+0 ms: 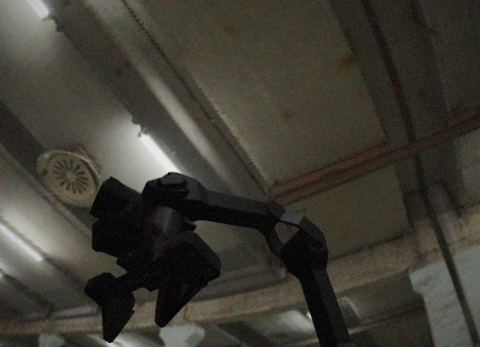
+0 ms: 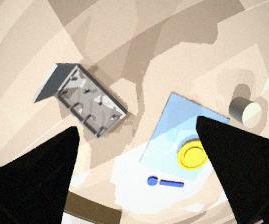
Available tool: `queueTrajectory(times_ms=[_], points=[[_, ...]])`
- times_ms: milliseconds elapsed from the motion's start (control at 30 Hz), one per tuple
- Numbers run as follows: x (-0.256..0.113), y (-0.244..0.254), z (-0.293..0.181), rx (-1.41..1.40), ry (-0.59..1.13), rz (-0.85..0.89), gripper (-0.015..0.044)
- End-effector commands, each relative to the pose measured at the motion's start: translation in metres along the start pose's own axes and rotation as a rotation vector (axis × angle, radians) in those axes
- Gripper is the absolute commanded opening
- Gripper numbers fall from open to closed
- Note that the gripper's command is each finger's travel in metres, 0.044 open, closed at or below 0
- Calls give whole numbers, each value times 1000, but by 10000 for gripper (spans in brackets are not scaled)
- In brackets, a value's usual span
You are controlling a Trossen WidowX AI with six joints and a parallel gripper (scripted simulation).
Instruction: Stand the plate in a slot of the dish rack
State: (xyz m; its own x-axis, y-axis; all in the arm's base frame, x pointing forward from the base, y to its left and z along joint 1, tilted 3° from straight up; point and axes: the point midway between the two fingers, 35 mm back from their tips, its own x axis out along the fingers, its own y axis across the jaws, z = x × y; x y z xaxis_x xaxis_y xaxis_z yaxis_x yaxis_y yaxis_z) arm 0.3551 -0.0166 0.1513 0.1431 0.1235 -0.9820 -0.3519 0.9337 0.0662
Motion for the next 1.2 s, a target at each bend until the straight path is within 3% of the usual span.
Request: queueTrajectory(times_ms=[0,267,500,567,800,1167], points=[[-12,-30,-35,132,48,-59,400],[-38,-71,-102,365,122,-162,400],[-40,-73,-108,384,129,-170,400],[-29,-77,-108,384,128,-170,400],[68,-94,-125,384,129,-170,400],[76,-97,-127,384,129,-170,400]])
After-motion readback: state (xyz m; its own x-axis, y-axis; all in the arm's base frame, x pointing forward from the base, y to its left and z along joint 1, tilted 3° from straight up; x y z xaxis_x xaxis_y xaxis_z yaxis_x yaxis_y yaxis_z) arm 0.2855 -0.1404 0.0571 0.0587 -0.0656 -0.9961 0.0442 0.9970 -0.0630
